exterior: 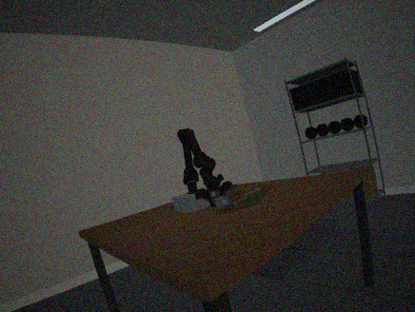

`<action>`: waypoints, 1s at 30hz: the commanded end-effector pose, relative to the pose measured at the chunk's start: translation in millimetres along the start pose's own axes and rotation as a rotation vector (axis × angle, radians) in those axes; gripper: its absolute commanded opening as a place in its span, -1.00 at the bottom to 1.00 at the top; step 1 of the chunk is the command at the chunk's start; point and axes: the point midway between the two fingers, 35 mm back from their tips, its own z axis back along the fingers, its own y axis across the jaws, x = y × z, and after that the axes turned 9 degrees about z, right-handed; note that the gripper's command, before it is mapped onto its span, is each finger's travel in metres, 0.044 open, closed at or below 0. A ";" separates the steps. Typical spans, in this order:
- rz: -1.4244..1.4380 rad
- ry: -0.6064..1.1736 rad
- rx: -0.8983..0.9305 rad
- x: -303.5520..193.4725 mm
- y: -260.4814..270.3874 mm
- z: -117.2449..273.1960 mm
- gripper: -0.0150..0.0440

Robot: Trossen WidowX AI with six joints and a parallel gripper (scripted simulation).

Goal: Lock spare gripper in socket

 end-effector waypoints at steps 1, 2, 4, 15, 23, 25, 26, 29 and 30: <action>0.007 -0.027 -0.006 18.1 -3.1 21.4 -0.49; 0.007 -0.027 -0.006 20.1 -3.4 25.3 -0.49; 0.007 -0.027 -0.006 23.9 -3.9 33.4 -0.49; 0.007 -0.027 -0.006 38.4 -5.6 74.3 -0.49; 0.007 -0.027 -0.006 38.4 -5.6 74.3 -0.49; -0.001 -0.005 -0.002 32.2 -4.6 68.7 -0.49; -0.001 -0.005 -0.002 32.2 -4.6 68.7 -0.49; -0.001 -0.005 -0.002 32.2 -4.6 68.7 -0.49; -0.001 -0.005 -0.002 32.2 -4.6 68.7 -0.49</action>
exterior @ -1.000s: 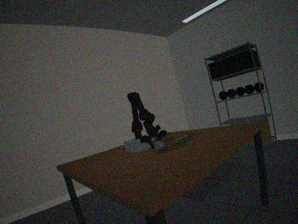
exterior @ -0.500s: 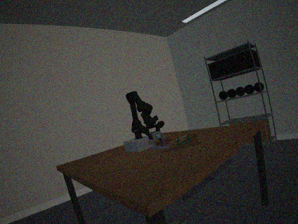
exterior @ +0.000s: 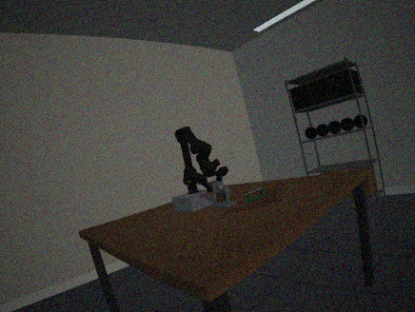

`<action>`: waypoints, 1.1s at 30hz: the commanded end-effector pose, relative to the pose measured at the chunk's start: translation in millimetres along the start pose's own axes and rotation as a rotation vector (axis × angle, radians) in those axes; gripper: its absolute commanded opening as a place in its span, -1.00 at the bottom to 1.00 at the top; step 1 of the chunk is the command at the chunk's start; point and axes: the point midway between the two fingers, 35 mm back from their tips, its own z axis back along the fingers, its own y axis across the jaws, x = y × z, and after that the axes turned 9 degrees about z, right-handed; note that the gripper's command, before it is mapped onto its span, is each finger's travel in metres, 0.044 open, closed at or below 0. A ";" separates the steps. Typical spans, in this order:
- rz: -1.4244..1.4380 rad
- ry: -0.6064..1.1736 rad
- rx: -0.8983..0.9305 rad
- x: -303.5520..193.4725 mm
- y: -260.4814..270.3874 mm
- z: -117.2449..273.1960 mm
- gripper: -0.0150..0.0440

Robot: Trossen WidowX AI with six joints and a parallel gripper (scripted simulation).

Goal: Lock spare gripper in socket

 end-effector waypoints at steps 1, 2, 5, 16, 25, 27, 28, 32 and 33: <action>0.000 -0.001 0.000 0.2 0.0 -0.2 -0.49; 0.000 -0.001 0.000 0.2 0.0 -0.2 -0.49; 0.007 0.008 -0.003 -0.9 1.3 -0.3 -0.49; 0.120 0.128 -0.038 -15.3 19.1 0.6 -0.49; 0.240 0.236 -0.076 -29.0 33.9 4.8 -0.49; 0.270 0.261 -0.085 -32.1 37.0 6.3 -0.49; 0.285 0.273 -0.089 -33.6 38.5 7.1 -0.49; 0.347 0.321 -0.109 -39.5 44.2 10.7 -0.49; 0.363 0.334 -0.114 -41.2 45.7 11.8 -0.49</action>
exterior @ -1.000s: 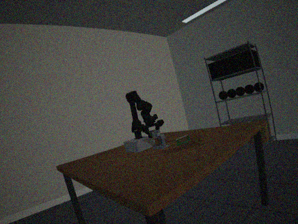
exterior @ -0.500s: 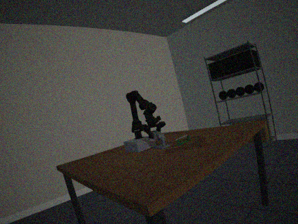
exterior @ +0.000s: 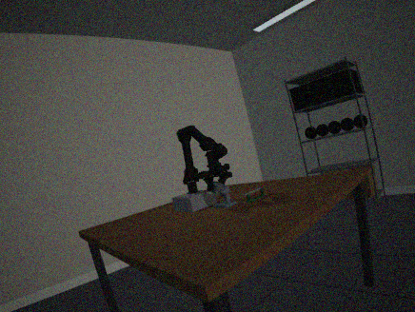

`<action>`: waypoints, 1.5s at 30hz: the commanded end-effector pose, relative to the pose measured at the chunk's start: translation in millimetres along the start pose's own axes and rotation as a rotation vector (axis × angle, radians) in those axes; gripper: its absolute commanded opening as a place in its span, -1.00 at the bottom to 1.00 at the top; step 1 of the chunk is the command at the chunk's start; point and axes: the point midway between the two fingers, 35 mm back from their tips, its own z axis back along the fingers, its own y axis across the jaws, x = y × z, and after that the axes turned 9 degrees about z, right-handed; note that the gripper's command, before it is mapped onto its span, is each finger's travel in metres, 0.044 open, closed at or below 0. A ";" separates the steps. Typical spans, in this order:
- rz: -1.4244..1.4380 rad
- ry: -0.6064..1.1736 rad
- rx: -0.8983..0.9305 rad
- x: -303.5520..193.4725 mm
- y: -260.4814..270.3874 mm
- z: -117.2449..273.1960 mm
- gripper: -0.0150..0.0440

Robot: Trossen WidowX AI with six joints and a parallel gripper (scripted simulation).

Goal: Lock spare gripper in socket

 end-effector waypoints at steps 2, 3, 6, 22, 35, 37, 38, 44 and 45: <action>0.089 0.059 -0.037 -4.1 8.0 5.6 -0.49; 0.105 0.071 -0.043 -5.5 9.8 6.5 -0.49; 0.155 0.108 -0.062 -9.8 14.9 9.4 -0.49; 0.411 0.279 -0.183 -27.4 30.9 30.9 -0.49; 0.626 0.403 -0.259 -42.1 39.3 44.0 -0.49; 0.671 0.426 -0.275 -44.5 40.6 46.7 -0.49; 0.693 0.437 -0.282 -45.7 41.2 48.0 -0.49; 0.814 0.488 -0.320 -49.7 46.5 56.2 -0.49; 0.831 0.494 -0.327 -50.1 47.5 57.6 -0.49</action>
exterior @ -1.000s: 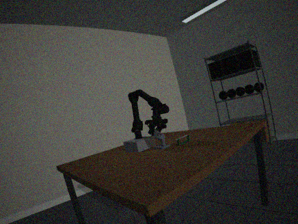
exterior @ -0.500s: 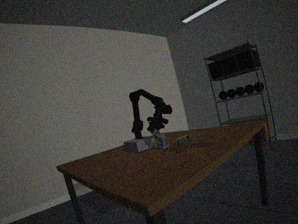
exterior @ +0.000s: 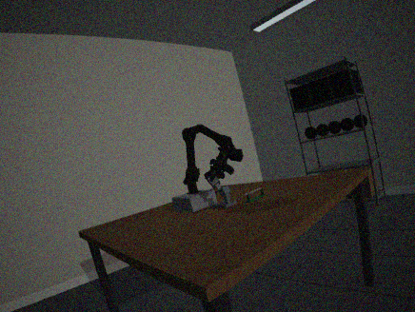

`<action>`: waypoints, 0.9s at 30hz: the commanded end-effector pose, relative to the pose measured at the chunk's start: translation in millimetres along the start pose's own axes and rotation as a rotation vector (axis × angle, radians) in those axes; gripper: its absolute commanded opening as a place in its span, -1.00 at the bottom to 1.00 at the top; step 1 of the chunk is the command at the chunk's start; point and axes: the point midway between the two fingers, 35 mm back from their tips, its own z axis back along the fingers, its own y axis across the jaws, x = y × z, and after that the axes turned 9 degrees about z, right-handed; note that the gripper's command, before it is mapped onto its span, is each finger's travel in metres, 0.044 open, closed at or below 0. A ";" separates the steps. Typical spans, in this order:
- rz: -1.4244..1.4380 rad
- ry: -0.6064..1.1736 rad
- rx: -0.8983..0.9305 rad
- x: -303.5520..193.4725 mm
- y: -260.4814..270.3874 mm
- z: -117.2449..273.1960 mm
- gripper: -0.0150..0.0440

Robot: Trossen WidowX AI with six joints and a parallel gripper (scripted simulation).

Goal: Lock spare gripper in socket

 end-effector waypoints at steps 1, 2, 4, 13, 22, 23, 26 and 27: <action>0.093 0.037 -0.041 -2.2 3.5 7.0 -0.49; 0.114 0.046 -0.052 -2.5 4.5 8.8 -0.49; 0.155 0.062 -0.074 -3.2 6.4 12.6 -0.49; 0.343 0.138 -0.182 -6.0 13.5 31.2 -0.49; 0.528 0.213 -0.304 -7.3 18.6 51.9 -0.49; 0.544 0.219 -0.316 -7.3 19.0 53.9 -0.49; 0.558 0.225 -0.326 -7.3 19.4 55.6 -0.49; 0.558 0.225 -0.326 -7.3 19.4 55.6 -0.49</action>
